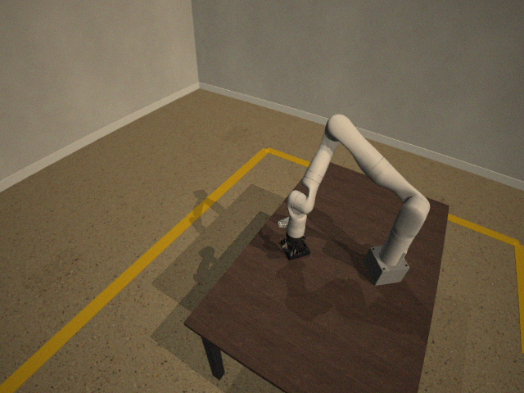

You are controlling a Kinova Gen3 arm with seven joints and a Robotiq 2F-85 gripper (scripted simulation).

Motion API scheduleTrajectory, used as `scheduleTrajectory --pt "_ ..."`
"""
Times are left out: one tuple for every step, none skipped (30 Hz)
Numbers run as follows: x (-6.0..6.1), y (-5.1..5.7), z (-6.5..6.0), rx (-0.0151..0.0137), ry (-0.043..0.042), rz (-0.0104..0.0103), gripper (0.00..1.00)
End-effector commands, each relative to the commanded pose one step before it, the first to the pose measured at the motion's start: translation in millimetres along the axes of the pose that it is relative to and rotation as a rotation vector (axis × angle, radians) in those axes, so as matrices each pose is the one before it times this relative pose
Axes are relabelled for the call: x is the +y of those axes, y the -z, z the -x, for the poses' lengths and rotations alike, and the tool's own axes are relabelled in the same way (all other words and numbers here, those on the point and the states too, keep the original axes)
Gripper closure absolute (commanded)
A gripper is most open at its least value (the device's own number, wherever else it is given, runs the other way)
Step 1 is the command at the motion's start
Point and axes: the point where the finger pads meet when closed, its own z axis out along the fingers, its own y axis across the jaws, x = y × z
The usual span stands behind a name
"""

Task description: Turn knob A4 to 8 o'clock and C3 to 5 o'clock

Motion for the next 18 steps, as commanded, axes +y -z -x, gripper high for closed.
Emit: scheduleTrajectory --pt "-0.3 0.45 -0.28 0.00091 0.00007 -0.00073 0.92" --pt "0.0 0.0 0.0 0.0 0.00001 0.0 0.92" --pt "0.0 0.0 0.0 0.0 0.0 0.0 0.92" --pt "0.0 0.0 0.0 0.0 0.0 0.0 0.92" --pt "0.0 0.0 0.0 0.0 0.00006 0.0 0.92" --pt "0.0 0.0 0.0 0.0 0.00017 0.0 0.92" --pt "0.0 0.0 0.0 0.0 0.00032 0.0 0.92" --pt "0.0 0.0 0.0 0.0 0.00051 0.0 0.92" --pt "0.0 0.0 0.0 0.0 0.00075 0.0 0.92" --pt "0.0 0.0 0.0 0.0 0.00102 0.0 0.92" --pt "0.0 0.0 0.0 0.0 0.00133 0.0 0.92" --pt "0.0 0.0 0.0 0.0 0.00168 0.0 0.92" --pt "0.0 0.0 0.0 0.0 0.00205 0.0 0.92" --pt "0.0 0.0 0.0 0.0 0.00245 0.0 0.92" --pt "0.0 0.0 0.0 0.0 0.00288 0.0 0.92" --pt "0.0 0.0 0.0 0.0 0.00333 0.0 0.92" --pt "0.0 0.0 0.0 0.0 0.0038 0.0 0.92" --pt "0.0 0.0 0.0 0.0 0.00429 0.0 0.92"
